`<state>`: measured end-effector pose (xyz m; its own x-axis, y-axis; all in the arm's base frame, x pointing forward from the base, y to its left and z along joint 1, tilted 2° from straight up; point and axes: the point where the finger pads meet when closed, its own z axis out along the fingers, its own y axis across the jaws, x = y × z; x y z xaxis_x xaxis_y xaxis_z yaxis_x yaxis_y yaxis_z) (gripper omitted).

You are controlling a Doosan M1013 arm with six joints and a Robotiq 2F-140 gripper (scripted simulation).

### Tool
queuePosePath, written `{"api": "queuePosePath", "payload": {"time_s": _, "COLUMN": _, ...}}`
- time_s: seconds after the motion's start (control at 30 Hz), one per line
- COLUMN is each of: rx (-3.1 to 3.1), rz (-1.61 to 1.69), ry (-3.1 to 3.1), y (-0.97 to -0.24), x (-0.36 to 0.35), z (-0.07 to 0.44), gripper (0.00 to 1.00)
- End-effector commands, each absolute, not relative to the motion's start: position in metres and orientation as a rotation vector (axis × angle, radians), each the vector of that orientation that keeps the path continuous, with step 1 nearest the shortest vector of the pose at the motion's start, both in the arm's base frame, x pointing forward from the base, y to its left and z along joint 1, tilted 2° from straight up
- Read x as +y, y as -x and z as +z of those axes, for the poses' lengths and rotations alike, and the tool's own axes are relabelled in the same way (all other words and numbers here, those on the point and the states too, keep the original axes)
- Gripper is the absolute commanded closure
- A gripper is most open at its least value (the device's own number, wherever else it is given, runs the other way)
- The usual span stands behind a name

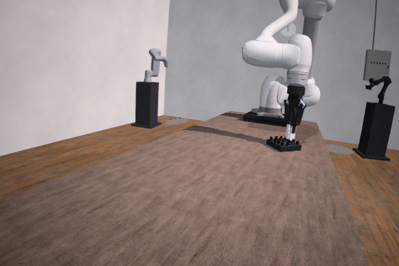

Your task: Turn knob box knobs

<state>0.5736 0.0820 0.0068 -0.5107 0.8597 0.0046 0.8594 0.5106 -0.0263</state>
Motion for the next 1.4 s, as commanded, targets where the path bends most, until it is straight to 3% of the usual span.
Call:
{"api": "queuePosePath", "payload": {"time_s": 0.0, "rx": -2.716, "rz": 0.032, "ry": 1.545, "y": -0.574, "x": 0.082, "z": 0.007, "gripper": 0.88}}
{"api": "queuePosePath", "payload": {"time_s": 1.17, "rx": -2.716, "rz": 0.032, "ry": 1.545, "y": -0.575, "x": 0.082, "z": 0.045, "gripper": 0.88}}
{"api": "queuePosePath", "payload": {"time_s": 1.37, "rx": -2.715, "rz": 0.032, "ry": 1.546, "y": -0.611, "x": 0.069, "z": 0.052, "gripper": 0.88}}
